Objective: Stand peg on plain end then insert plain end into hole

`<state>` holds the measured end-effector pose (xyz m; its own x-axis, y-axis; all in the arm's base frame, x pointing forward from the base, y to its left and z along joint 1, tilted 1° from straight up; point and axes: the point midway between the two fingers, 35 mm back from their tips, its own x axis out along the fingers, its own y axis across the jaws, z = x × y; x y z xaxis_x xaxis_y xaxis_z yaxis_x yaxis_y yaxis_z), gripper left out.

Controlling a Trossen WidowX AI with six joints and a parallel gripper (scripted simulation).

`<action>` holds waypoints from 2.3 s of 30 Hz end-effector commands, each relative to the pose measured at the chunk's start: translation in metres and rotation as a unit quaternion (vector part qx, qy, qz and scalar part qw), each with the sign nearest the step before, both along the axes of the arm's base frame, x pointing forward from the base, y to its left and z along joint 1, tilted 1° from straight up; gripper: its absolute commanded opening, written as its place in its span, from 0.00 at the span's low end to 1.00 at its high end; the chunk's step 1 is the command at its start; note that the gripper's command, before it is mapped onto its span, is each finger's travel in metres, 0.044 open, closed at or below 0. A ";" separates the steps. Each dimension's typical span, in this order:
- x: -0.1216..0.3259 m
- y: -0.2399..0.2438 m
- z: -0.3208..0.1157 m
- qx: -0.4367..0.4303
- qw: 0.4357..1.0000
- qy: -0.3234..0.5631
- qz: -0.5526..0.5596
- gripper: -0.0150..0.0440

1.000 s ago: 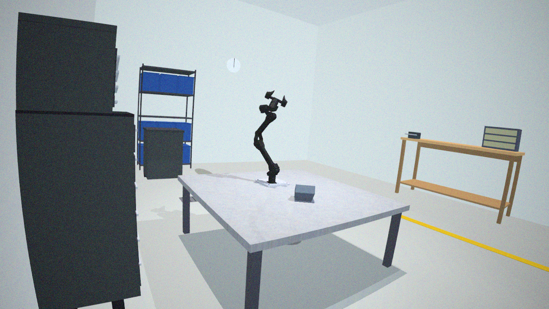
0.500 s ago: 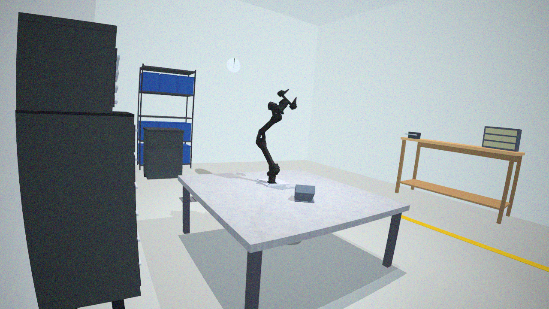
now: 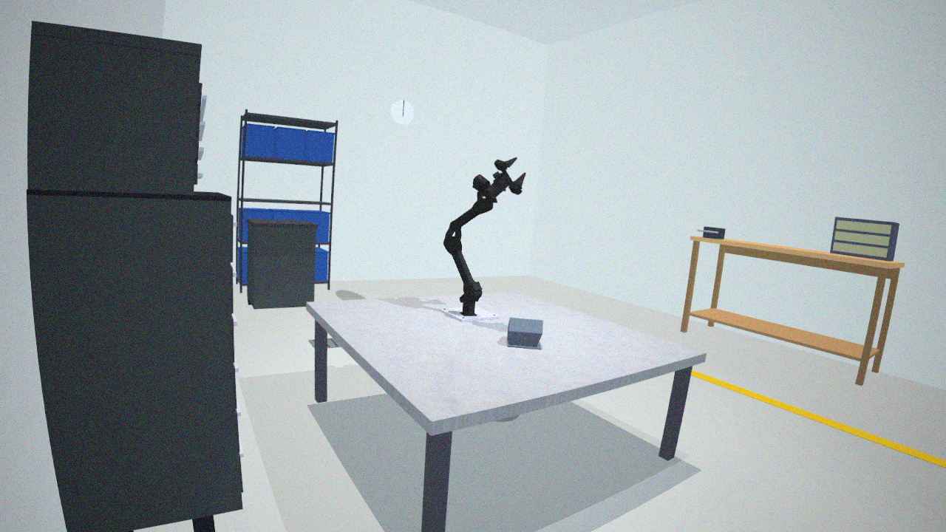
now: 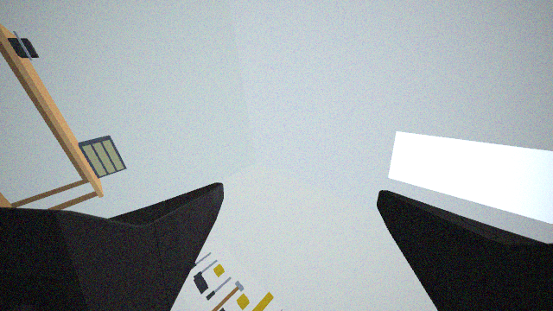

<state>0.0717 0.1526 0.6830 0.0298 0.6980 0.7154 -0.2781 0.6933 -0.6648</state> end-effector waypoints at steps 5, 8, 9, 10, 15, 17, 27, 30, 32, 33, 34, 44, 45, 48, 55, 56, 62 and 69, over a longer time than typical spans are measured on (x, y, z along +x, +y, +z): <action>0.055 0.030 -0.029 -0.038 0.992 0.124 0.012 1.00; 0.074 0.040 -0.042 -0.052 0.984 0.172 0.015 1.00; 0.081 0.044 -0.047 -0.056 0.980 0.188 0.015 1.00; 0.087 0.047 -0.052 -0.060 0.977 0.204 0.016 1.00; 0.117 0.062 -0.079 -0.081 0.955 0.285 0.019 1.00; 0.128 0.068 -0.091 -0.088 0.944 0.316 0.019 1.00; 0.179 0.090 -0.156 -0.119 0.875 0.469 0.008 1.00; 0.192 0.095 -0.177 -0.126 0.850 0.512 0.002 1.00; 0.200 0.098 -0.192 -0.130 0.831 0.540 -0.003 1.00; 0.204 0.099 -0.200 -0.132 0.822 0.554 -0.006 1.00; 0.207 0.100 -0.207 -0.134 0.812 0.568 -0.009 1.00; 0.236 0.105 -0.286 -0.146 0.703 0.695 -0.045 1.00; 0.238 0.104 -0.294 -0.147 0.691 0.706 -0.049 1.00; 0.243 0.103 -0.318 -0.148 0.654 0.739 -0.064 1.00; 0.249 0.097 -0.373 -0.149 0.562 0.807 -0.101 1.00; 0.249 0.096 -0.381 -0.148 0.549 0.816 -0.107 1.00; 0.247 0.085 -0.426 -0.146 0.466 0.860 -0.146 1.00; 0.238 0.069 -0.474 -0.140 0.367 0.898 -0.196 1.00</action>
<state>0.3137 0.2282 0.2265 0.4498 0.4719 -0.7583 -0.4085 0.8637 0.2952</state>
